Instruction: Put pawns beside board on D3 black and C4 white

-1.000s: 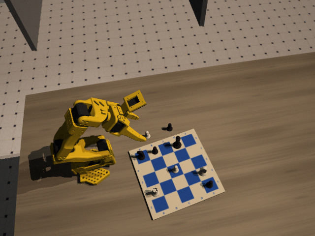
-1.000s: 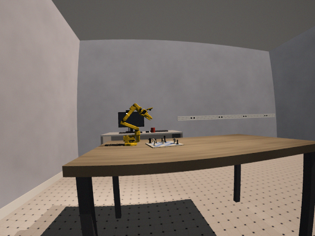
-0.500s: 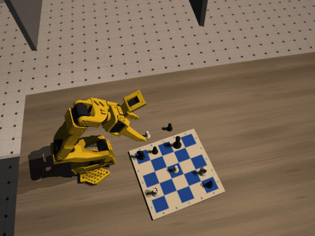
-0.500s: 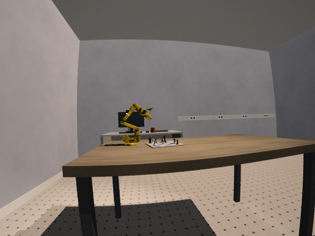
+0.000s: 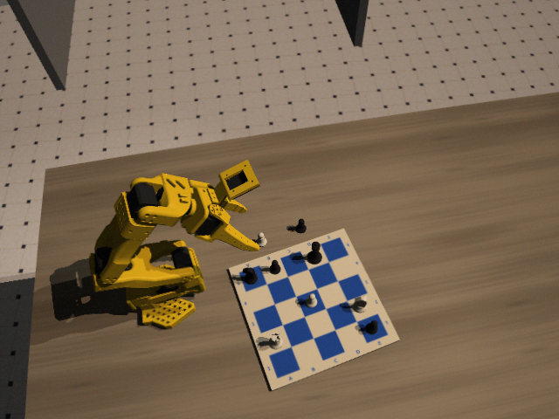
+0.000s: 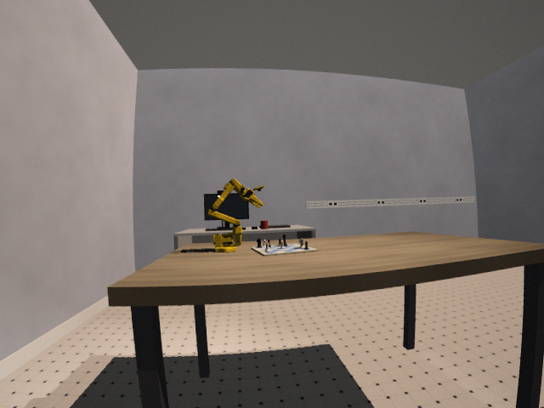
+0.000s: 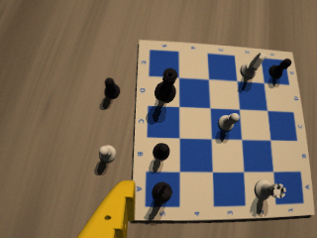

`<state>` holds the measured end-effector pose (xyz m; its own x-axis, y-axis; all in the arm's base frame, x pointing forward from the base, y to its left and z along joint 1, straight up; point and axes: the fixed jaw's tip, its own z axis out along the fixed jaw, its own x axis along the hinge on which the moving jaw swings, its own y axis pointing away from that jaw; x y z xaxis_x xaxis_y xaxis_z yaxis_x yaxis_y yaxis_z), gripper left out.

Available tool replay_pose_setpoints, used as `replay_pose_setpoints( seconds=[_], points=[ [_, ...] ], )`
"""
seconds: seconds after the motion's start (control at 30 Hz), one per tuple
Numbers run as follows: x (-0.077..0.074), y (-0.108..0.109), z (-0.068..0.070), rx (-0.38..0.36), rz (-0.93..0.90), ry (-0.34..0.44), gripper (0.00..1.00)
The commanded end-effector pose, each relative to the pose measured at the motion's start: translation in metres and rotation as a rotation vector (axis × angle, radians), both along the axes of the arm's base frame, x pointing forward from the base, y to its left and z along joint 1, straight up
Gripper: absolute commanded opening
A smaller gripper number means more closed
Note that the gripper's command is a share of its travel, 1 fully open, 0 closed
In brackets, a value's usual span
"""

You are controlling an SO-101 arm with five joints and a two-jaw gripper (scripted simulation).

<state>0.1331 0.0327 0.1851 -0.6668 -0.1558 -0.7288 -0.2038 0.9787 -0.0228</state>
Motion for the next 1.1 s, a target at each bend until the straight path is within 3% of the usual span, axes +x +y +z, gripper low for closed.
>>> replay_pose_setpoints(
  seconds=[0.0, 0.2, 0.37, 0.43, 0.57, 0.7, 0.87, 1.07],
  points=[
    [0.001, -0.001, -0.002, -0.01, -0.005, 0.022, 0.39],
    [0.014, -0.004, 0.003, -0.016, -0.037, 0.067, 0.35],
    [0.038, -0.009, 0.006, -0.022, -0.087, 0.138, 0.29],
    [0.038, -0.009, 0.006, -0.022, -0.087, 0.138, 0.29],
    [0.065, -0.016, 0.003, -0.025, -0.137, 0.209, 0.23],
    [0.094, -0.027, -0.009, -0.025, -0.191, 0.285, 0.17],
    [0.124, -0.042, -0.033, -0.02, -0.251, 0.373, 0.09],
    [0.139, -0.054, -0.054, -0.014, -0.289, 0.429, 0.05]
  ],
)
